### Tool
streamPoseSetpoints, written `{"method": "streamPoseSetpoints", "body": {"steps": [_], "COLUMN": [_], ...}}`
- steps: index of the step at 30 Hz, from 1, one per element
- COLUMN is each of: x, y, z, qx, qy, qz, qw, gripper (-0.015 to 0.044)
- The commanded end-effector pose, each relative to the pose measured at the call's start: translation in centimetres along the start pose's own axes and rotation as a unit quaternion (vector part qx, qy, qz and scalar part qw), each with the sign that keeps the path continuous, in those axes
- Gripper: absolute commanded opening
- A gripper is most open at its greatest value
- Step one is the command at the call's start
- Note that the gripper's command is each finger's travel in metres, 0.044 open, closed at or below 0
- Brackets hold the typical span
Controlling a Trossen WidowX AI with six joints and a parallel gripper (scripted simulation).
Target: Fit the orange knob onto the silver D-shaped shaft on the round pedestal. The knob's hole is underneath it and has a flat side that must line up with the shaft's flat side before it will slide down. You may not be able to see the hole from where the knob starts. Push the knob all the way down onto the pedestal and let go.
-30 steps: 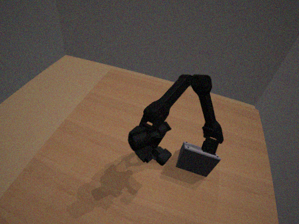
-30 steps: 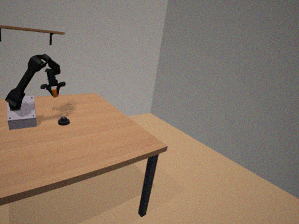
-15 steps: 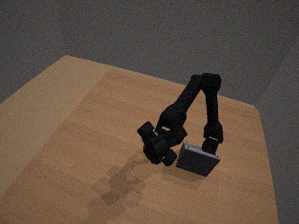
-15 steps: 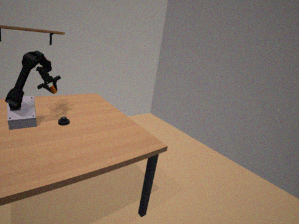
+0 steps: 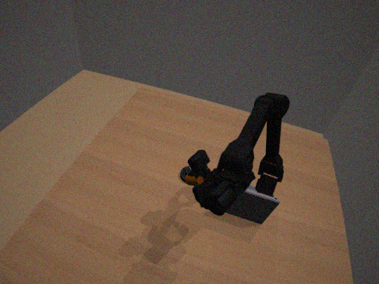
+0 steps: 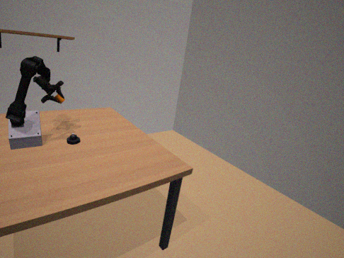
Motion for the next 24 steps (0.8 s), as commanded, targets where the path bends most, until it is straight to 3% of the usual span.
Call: {"method": "streamPoseSetpoints", "body": {"steps": [1, 24], "x": [-0.27, -0.02], "y": [-0.29, -0.40], "z": [-0.75, -1.09], "qx": [-0.009, -0.026], "qy": [-0.043, -0.112], "qz": [-0.003, 0.001], "qw": [0.999, 0.993], "gripper": [0.0000, 0.0000]}}
Point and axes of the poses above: the point midway between the two fingers, 35 mm back from their tips, its own z axis out along the fingers, its own x axis across the jaws, y = z × x, the point moved 1 cm from there along -z, back along the fingers, and after that the axes turned 12 degrees about z, right-handed, at the moved point
